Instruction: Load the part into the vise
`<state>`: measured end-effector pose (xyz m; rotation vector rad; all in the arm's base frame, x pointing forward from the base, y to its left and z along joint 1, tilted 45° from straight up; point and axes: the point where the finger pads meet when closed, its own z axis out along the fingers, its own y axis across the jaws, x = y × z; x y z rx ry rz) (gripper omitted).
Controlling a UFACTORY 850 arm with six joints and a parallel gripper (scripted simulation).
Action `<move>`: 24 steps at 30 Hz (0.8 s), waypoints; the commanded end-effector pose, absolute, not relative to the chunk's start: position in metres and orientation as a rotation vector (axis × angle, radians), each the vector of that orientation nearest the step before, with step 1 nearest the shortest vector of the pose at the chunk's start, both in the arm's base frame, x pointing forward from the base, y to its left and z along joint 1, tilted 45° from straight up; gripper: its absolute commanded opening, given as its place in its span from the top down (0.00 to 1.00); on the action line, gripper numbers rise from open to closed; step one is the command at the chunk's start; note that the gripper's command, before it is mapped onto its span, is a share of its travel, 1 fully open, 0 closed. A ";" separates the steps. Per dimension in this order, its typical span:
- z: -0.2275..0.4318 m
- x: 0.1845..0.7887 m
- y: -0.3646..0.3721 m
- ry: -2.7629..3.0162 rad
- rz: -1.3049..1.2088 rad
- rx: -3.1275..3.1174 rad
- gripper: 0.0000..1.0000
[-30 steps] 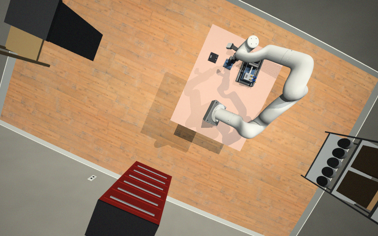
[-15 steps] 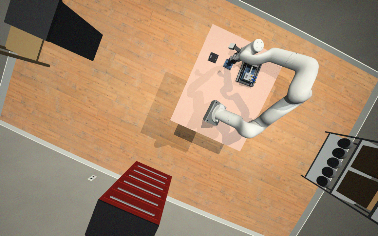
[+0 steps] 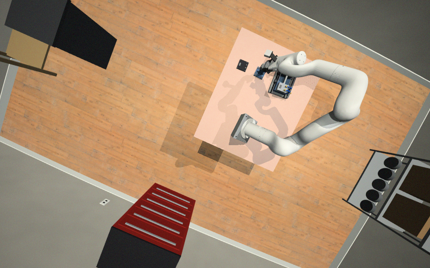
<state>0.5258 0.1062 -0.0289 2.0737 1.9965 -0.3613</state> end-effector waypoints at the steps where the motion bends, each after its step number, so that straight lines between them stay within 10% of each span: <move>1: -0.028 0.526 0.106 2.038 -0.296 2.115 1.00; 24: -0.028 0.526 0.104 2.139 -0.099 2.220 1.00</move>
